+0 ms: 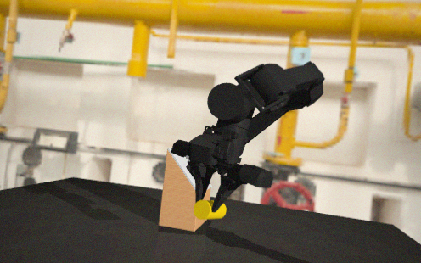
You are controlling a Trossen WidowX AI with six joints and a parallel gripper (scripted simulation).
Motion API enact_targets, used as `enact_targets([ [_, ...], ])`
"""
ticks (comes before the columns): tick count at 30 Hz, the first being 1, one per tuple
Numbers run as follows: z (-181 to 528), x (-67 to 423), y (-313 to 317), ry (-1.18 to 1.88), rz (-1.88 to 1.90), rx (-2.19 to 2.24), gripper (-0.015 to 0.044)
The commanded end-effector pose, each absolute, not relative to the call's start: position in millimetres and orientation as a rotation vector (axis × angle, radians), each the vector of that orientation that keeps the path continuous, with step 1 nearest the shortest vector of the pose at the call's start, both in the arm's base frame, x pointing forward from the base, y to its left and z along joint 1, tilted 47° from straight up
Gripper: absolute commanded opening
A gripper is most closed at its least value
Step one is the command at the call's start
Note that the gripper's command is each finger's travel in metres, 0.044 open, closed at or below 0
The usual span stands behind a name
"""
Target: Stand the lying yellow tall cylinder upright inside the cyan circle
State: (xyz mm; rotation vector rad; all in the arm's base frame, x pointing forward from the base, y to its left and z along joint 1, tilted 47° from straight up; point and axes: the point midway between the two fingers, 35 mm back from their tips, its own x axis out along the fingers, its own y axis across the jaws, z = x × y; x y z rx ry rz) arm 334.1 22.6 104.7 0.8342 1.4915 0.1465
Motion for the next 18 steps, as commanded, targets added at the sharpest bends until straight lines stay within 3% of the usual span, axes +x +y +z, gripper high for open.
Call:
enact_targets([
  [1,104.3,333.5,23.2,1.476,0.127,0.813,0.0105],
  [18,94.4,334.3,25.7,1.428,0.052,0.735,0.0105],
])
